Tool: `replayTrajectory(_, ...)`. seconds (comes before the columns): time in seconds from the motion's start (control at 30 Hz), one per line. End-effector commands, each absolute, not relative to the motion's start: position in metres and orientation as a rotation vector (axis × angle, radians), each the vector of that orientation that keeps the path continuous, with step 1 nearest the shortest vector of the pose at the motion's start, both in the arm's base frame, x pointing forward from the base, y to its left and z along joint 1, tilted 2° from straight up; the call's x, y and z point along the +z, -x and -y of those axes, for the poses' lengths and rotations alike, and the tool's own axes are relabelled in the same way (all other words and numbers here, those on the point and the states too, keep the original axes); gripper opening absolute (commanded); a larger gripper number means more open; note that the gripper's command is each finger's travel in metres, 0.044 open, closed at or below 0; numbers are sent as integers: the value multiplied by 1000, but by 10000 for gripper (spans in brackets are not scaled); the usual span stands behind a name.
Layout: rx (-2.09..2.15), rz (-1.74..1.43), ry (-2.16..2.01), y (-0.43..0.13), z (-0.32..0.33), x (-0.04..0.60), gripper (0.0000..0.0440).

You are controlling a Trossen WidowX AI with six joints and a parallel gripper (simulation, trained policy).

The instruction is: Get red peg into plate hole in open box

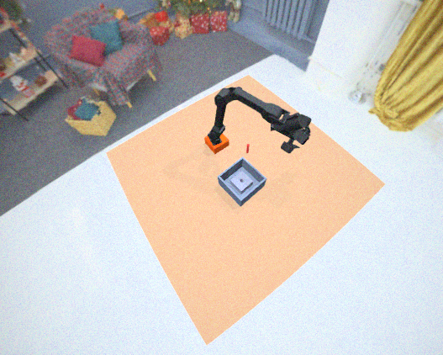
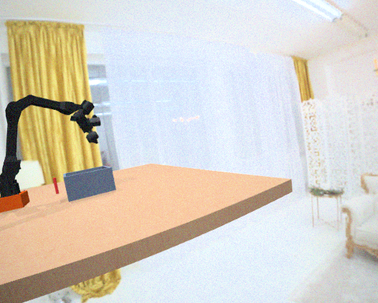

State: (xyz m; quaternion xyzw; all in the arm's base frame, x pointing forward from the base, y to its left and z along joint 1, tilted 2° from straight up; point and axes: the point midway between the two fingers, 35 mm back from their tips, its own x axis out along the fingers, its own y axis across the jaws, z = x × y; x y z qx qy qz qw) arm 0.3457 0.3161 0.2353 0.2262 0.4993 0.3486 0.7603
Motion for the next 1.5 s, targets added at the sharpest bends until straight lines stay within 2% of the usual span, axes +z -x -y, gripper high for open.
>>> replayTrajectory(0.0,639,-1186,-516,-326,-299,225,440)
replayTrajectory(0.8,-151,-1611,-551,-199,-214,149,440)
replayTrajectory(1.13,-490,-1650,-484,-152,-178,112,440)
replayTrajectory(1.47,-607,-1607,-450,-139,-164,73,440)
